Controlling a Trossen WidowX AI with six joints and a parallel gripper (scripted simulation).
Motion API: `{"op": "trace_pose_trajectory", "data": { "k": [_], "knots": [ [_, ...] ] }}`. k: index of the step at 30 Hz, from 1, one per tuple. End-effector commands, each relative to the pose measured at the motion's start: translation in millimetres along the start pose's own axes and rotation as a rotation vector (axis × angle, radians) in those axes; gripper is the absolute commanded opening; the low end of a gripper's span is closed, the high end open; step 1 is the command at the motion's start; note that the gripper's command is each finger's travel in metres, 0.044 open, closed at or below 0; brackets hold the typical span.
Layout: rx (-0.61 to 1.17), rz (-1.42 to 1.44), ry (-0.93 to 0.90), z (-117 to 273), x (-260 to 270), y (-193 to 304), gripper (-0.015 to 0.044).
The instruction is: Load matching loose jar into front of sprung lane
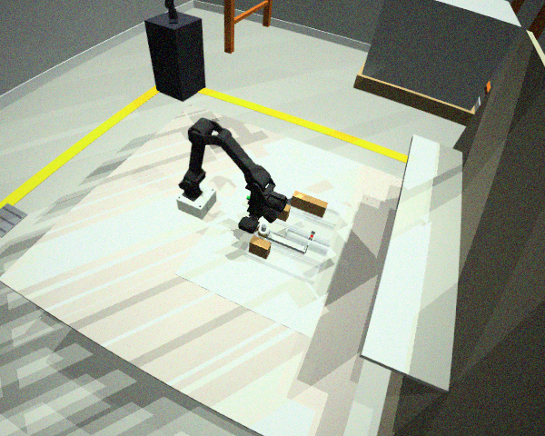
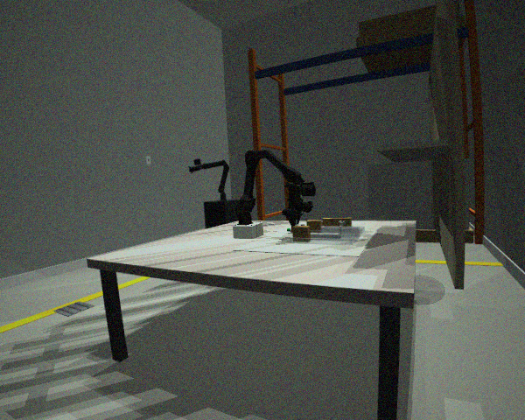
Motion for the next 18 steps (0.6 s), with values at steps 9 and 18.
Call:
{"op": "trace_pose_trajectory", "data": {
  "k": [9,18],
  "knots": [
    [-0.026,0.003,0.003,3.0,-0.2,-10.4,0.0000],
    [-0.027,0.003,0.003,3.3,-0.2,-13.9,0.0000]
  ]
}}
Point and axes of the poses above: the point midway between the two fingers, 35 mm back from their tips, its own z axis back along the fingers, its own x axis across the jaws, y = z × x, the point moved 7 cm from there along z, back along the fingers
